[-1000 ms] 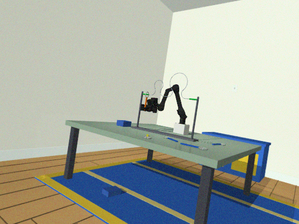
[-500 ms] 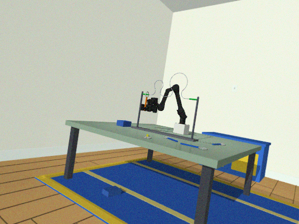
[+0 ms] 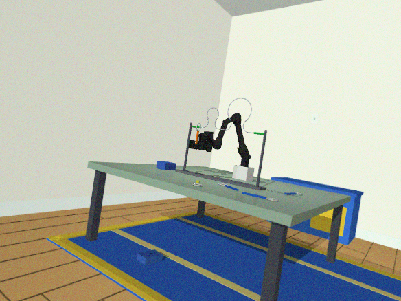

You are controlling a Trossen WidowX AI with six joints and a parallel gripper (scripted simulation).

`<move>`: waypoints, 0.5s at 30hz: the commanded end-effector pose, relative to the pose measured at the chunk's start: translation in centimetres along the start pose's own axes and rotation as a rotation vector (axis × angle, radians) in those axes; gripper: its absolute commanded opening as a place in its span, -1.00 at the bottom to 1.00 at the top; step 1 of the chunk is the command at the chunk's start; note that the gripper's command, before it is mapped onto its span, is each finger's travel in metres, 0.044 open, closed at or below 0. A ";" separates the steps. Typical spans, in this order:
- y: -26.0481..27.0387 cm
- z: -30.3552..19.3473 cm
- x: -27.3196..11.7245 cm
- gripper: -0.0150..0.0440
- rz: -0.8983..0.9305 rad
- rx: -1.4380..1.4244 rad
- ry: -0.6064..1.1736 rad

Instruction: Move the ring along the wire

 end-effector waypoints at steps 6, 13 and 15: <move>1.1 0.0 -0.1 -1.00 -0.003 0.012 -0.001; 2.0 0.0 -0.1 -1.00 -0.002 0.027 -0.002; 2.3 0.0 -0.1 -1.00 -0.001 0.036 -0.002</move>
Point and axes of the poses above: the point midway between the two fingers, 35 mm back from their tips, its own x axis out along the fingers, its own y axis across the jaws, z = x × y, the point moved 1 cm from there along -x, back along the fingers
